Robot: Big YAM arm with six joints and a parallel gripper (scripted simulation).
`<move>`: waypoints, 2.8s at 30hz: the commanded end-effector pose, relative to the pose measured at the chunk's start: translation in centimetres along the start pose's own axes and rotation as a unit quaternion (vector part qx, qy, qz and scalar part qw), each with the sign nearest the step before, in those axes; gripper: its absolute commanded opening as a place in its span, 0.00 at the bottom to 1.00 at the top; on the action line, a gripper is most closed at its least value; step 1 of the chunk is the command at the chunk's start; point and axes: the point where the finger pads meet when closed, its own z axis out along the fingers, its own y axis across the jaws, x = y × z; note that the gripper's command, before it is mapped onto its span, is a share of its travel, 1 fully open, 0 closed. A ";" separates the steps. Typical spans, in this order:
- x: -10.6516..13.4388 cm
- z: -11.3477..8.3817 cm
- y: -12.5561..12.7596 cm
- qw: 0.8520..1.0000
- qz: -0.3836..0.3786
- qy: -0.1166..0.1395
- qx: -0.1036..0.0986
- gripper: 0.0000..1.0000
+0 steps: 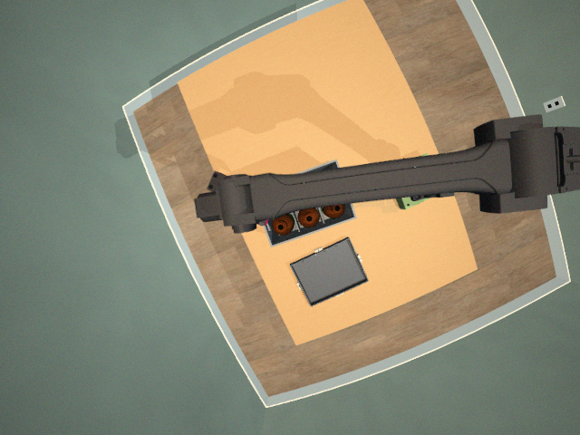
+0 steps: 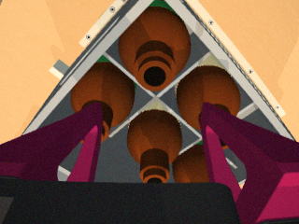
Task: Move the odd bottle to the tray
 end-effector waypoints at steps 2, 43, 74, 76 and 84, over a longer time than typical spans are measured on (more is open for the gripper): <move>0.0 1.6 -0.2 1.000 -0.002 0.007 0.003 0.61; 0.1 3.5 -0.1 1.000 -0.003 0.006 0.002 0.61; 0.1 3.5 -0.1 1.000 -0.003 0.006 0.002 0.61; 0.1 3.5 -0.1 1.000 -0.003 0.006 0.002 0.61; 0.1 3.5 -0.1 1.000 -0.003 0.006 0.002 0.61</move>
